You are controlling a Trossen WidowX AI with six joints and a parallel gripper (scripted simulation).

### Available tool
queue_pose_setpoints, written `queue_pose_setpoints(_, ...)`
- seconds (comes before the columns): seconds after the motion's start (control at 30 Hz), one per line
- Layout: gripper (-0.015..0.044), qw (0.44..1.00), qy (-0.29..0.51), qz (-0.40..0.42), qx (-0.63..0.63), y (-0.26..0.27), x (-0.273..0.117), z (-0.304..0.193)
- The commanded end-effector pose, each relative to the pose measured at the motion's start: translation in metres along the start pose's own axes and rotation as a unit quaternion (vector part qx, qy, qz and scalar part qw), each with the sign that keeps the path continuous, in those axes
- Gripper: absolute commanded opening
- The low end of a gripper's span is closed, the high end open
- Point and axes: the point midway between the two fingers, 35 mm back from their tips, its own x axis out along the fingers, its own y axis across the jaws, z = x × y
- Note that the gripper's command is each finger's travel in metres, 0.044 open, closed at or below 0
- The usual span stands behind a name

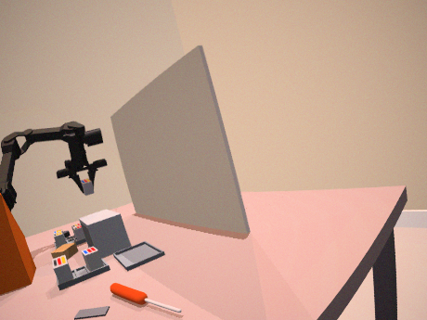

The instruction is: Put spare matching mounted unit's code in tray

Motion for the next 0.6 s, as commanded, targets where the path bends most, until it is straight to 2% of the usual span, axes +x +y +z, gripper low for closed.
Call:
queue_pose_setpoints(0.0,0.0,1.0,-0.002,-0.001,-0.002,-0.001,-0.005,-0.001)
queue_pose_setpoints(0.57,0.0,1.0,0.021,-0.006,0.006,-0.032,-0.014,-0.095)
